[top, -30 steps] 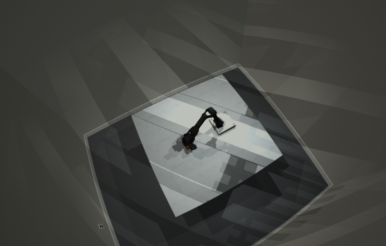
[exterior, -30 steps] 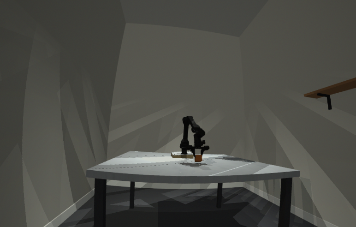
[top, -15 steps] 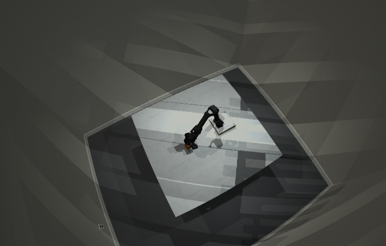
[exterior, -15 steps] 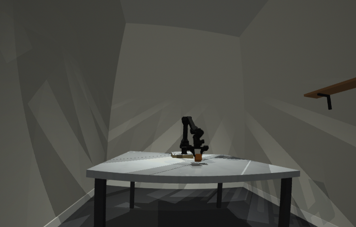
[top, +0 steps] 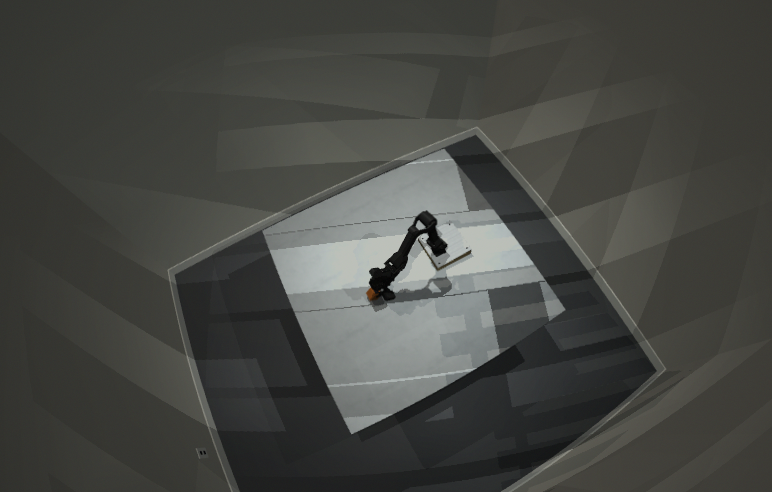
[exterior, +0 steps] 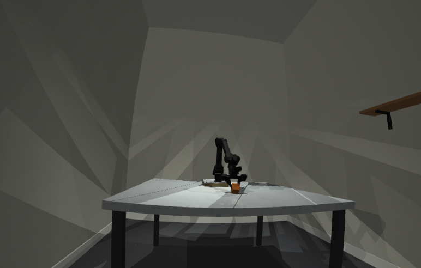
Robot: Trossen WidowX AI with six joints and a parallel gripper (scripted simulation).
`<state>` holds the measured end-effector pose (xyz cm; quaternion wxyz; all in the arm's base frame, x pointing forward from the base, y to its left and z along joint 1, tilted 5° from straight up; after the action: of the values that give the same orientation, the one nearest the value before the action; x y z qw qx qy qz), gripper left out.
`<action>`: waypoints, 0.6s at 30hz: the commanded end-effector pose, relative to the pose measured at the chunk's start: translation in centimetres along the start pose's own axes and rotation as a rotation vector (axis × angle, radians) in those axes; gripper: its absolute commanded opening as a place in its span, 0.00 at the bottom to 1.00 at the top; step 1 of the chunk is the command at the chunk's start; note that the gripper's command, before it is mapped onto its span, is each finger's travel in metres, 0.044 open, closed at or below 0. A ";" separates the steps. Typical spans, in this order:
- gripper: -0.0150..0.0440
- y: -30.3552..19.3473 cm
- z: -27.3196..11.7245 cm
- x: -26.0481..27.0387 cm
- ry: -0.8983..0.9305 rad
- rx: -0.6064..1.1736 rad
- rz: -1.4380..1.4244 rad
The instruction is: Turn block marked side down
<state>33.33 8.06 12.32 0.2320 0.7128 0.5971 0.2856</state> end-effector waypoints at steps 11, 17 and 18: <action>0.25 -2.9 1.3 -0.7 0.059 -0.225 -0.010; 0.25 -4.1 1.2 -1.2 0.080 -0.316 -0.006; 0.25 -4.3 1.1 -1.3 0.083 -0.331 -0.005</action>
<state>31.63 7.80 9.07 0.3063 0.6606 0.5613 0.3934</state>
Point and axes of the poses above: the point midway between the two fingers, 35 mm back from their tips, its own z axis out along the fingers, its own x axis across the jaws, y = z × x, the point moved 9 cm from there along -z, back along the fingers, and after that the axes turned 15 degrees about z, right-handed, at the moved point
